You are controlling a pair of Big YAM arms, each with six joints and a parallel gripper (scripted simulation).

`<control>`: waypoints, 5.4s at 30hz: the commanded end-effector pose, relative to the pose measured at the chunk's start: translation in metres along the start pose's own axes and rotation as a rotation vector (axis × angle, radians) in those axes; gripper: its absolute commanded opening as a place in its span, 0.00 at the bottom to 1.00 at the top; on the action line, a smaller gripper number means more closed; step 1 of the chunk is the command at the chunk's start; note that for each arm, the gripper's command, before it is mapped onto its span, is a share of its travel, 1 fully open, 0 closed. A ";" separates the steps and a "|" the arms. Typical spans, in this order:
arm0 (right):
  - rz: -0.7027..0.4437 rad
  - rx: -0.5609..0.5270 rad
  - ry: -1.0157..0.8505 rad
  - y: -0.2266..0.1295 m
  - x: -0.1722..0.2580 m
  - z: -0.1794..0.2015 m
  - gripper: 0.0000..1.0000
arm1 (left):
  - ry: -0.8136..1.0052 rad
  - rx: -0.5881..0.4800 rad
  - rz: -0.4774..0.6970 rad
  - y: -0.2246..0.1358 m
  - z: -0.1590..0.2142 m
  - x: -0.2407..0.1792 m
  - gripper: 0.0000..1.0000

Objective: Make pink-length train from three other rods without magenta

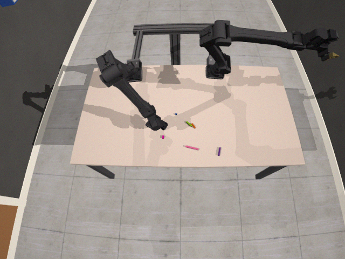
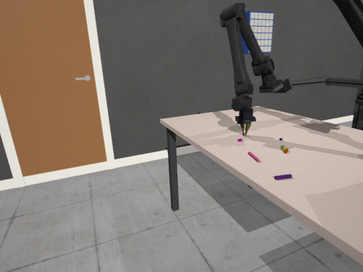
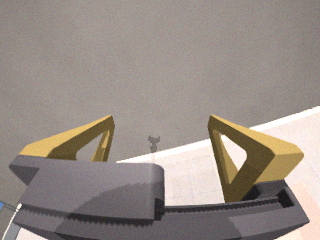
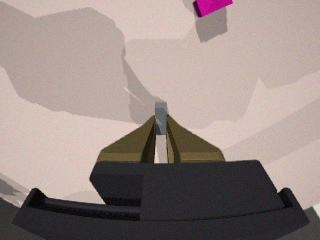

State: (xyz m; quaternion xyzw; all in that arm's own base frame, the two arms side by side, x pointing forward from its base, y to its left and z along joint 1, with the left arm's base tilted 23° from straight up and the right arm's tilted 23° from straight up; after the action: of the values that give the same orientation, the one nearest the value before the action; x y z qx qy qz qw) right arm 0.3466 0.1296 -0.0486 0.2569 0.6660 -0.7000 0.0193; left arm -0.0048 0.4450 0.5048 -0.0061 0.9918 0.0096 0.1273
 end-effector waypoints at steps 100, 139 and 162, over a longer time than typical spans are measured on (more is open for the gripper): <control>0.030 -0.037 -0.692 -0.024 0.131 -0.099 0.04 | 0.012 -0.088 0.014 -0.001 -0.043 -0.006 1.00; 0.015 -0.017 -0.694 -0.015 0.135 -0.091 0.04 | 0.012 -0.088 0.014 -0.001 -0.043 -0.006 1.00; 0.020 -0.023 -0.688 -0.018 0.131 -0.090 0.04 | 0.012 -0.088 0.014 -0.001 -0.043 -0.006 1.00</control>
State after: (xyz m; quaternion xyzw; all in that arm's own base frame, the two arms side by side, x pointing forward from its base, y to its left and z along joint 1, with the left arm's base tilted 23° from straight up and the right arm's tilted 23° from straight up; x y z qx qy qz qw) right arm 0.2490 0.2540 -0.0863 0.0043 0.6178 -0.7465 0.2469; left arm -0.0048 0.4450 0.5048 -0.0061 0.9918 0.0096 0.1273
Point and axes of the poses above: on each arm, the point where the finger pads meet when closed, its own y axis out along the fingers, its own x axis across the jaws, z = x × y, the point moved 6 cm from there along -y, back along the fingers, and after that the axes turned 14 degrees about -y, right-handed, at the moved point
